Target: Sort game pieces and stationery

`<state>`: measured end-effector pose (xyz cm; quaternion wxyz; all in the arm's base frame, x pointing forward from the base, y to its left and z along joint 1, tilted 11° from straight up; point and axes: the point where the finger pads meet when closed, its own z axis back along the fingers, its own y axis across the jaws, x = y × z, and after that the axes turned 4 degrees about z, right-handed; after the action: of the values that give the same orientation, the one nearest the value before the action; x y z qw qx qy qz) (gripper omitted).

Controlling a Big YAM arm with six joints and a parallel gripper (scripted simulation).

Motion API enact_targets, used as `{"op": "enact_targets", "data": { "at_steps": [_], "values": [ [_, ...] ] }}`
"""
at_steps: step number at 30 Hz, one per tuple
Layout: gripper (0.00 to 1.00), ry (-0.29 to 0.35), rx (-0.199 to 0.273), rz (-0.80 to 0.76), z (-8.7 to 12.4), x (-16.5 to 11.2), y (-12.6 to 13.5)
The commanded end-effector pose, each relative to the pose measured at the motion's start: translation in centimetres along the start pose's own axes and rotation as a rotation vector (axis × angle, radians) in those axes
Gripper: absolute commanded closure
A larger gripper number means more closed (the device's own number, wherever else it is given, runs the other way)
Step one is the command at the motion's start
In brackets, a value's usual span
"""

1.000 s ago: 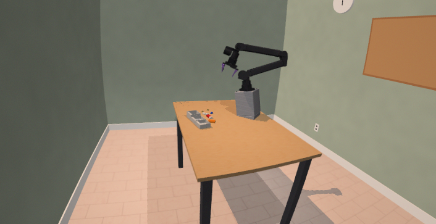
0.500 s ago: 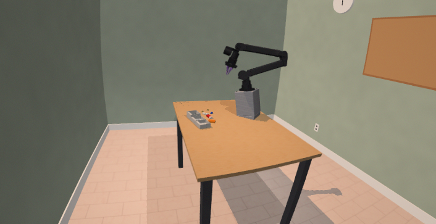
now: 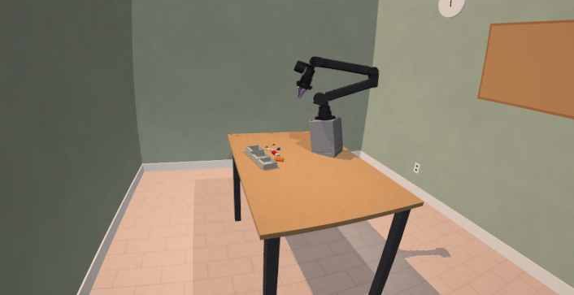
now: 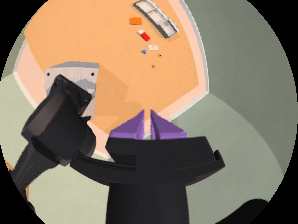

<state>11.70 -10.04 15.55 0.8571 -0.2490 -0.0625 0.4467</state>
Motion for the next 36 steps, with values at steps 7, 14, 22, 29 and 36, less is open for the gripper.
{"op": "enact_targets", "data": {
  "at_steps": [7, 14, 22, 29, 36],
  "values": [
    [0.92, 0.000, 0.000, 0.000, 0.0, 0.0, 0.0],
    [0.92, 0.001, -0.035, -0.006, -3.6, 0.0, 0.6],
    [0.92, 0.001, -0.012, -0.002, -10.2, 0.2, 2.9],
    [0.92, -0.022, -0.046, -0.153, -8.0, 1.1, -1.0],
    [0.92, -0.055, 0.042, -0.324, -7.6, 3.6, -4.3]
  ]
}}
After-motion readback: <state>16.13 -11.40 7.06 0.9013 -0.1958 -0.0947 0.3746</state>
